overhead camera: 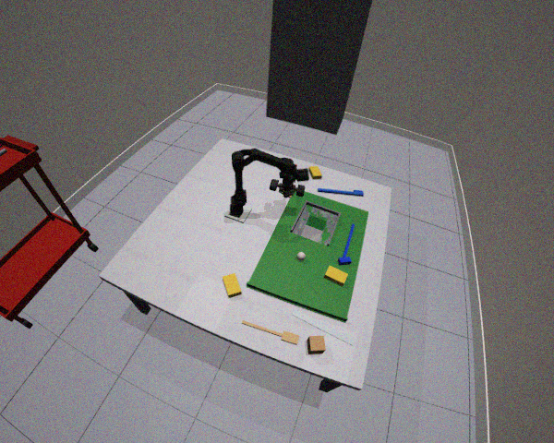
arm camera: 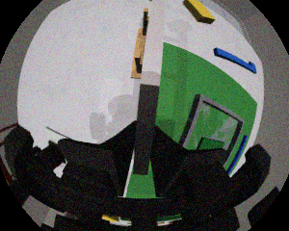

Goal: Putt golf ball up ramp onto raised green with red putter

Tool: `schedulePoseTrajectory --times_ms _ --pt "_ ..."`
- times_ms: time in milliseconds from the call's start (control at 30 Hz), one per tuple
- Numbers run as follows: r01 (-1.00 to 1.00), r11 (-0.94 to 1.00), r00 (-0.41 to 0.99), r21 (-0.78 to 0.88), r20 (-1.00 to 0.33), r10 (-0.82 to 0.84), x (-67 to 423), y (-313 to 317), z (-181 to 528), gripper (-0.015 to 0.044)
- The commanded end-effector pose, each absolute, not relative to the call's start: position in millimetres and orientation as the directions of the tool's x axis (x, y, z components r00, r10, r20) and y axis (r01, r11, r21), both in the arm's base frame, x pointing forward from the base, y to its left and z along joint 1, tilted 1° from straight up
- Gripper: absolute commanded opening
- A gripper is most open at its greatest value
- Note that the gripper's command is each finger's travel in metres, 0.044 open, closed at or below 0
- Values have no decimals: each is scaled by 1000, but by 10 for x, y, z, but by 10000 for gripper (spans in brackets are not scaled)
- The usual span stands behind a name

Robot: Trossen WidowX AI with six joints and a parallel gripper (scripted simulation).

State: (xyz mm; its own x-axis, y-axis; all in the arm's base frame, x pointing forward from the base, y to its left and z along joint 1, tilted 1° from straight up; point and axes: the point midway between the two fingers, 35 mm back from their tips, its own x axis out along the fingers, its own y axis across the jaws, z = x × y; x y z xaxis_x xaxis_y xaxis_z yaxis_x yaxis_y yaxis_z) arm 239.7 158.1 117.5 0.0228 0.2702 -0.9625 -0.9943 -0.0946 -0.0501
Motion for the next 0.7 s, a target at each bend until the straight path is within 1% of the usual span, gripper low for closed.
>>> schedulePoseTrajectory --times_ms 0,233,367,667 --pt "-994 -95 29 -57 -960 279 2392 1589 1380 0" --pt "-994 -95 28 -57 -960 279 2336 1565 1699 0" --pt "-996 -77 30 -53 -963 269 2369 1530 1620 0" --pt "-991 124 78 -49 -968 240 2587 1164 1658 0"
